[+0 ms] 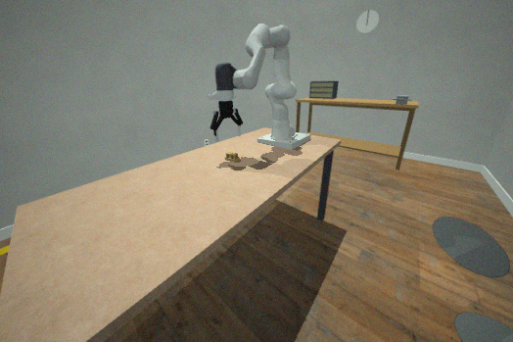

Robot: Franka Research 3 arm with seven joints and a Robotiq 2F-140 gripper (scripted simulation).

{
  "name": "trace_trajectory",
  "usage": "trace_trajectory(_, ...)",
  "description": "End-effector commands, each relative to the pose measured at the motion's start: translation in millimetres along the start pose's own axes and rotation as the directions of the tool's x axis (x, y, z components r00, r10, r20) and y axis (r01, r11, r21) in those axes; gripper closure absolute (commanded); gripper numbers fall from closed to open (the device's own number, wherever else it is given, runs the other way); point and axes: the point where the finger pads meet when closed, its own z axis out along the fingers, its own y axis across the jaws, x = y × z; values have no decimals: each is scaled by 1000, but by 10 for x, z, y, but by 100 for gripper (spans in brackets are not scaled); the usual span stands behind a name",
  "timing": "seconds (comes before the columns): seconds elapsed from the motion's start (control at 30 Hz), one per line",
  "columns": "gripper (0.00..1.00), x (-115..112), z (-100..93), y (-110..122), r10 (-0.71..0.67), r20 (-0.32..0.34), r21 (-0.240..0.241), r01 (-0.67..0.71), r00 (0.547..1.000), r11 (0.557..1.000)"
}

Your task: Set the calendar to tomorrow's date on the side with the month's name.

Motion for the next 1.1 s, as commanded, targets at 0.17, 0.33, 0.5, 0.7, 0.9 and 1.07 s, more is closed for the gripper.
trace_trajectory(0.17, 0, -1, 27, 1, -243, 13, 3, 243, 970, 970)
trace_trajectory(0.33, 71, -1, 30, 1, -267, 12, 3, 267, 963, 964)
trace_trajectory(0.5, 71, -1, 30, 1, -267, 12, 3, 267, 963, 964)
trace_trajectory(0.7, 71, -1, 30, 1, -267, 12, 3, 267, 963, 964)
trace_trajectory(0.9, 71, -1, 30, 1, -267, 12, 3, 267, 963, 964)
trace_trajectory(1.07, 71, -1, 30, 1, -267, 12, 3, 267, 963, 964)
